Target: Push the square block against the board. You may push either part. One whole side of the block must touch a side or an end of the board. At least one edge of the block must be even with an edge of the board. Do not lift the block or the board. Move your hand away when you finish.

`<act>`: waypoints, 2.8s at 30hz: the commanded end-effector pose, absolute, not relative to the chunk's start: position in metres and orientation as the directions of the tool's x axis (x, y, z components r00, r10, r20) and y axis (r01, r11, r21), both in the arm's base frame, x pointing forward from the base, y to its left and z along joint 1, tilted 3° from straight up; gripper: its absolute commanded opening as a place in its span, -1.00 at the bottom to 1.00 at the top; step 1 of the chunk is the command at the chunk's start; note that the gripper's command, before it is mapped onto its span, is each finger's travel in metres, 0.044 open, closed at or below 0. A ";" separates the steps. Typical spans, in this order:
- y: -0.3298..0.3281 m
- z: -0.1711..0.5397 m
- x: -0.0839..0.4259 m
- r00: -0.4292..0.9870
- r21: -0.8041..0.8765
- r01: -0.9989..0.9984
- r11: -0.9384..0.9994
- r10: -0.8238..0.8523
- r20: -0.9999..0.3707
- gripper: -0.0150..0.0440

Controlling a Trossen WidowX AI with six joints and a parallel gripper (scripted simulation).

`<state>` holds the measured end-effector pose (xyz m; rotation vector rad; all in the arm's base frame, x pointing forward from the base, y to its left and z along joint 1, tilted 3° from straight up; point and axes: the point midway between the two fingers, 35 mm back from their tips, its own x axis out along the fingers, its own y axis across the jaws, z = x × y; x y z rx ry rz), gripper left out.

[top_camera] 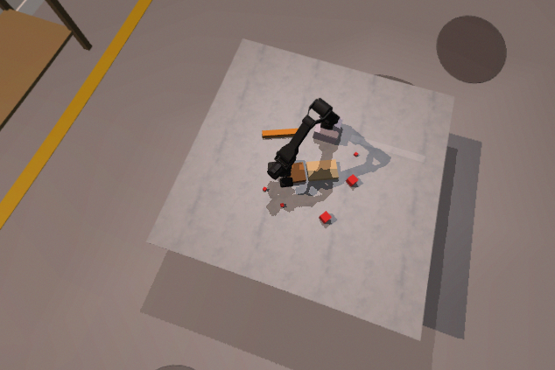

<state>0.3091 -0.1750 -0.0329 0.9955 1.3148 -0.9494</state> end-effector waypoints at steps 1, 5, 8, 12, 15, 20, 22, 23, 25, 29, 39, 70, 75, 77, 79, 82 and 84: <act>-0.176 -0.039 0.306 0.014 0.022 0.951 0.307 0.028 -1.000 -0.49; -0.182 -0.039 0.309 0.014 0.022 0.951 0.307 0.027 -1.000 -0.49; -0.187 -0.039 0.311 0.014 0.022 0.951 0.307 0.027 -1.000 -0.49; -0.193 -0.039 0.314 0.015 0.022 0.951 0.307 0.026 -1.000 -0.49; -0.197 -0.039 0.316 0.015 0.022 0.951 0.307 0.026 -1.000 -0.49; -0.205 -0.039 0.319 0.015 0.022 0.951 0.307 0.025 -1.000 -0.49; -0.208 -0.039 0.320 0.015 0.022 0.951 0.307 0.025 -1.000 -0.49; -0.210 -0.039 0.321 0.015 0.022 0.951 0.307 0.025 -1.000 -0.49; -0.213 -0.039 0.322 0.015 0.022 0.951 0.307 0.024 -1.000 -0.49; -0.219 -0.040 0.324 0.016 0.022 0.951 0.307 0.024 -1.000 -0.49; -0.217 0.016 0.323 0.016 0.022 0.951 0.307 0.024 -1.000 -0.49; -0.179 -0.039 0.315 0.015 0.023 0.941 0.337 0.028 -1.000 -0.49; -0.171 -0.039 0.313 0.015 0.023 0.941 0.337 0.028 -0.999 -0.49; -0.168 -0.039 0.312 0.015 0.023 0.941 0.337 0.029 -0.999 -0.49; -0.165 -0.039 0.311 0.015 0.023 0.941 0.337 0.029 -0.999 -0.49; -0.160 -0.039 0.309 0.014 0.023 0.941 0.337 0.029 -0.999 -0.49; -0.157 -0.039 0.308 0.014 0.023 0.941 0.337 0.030 -0.999 -0.49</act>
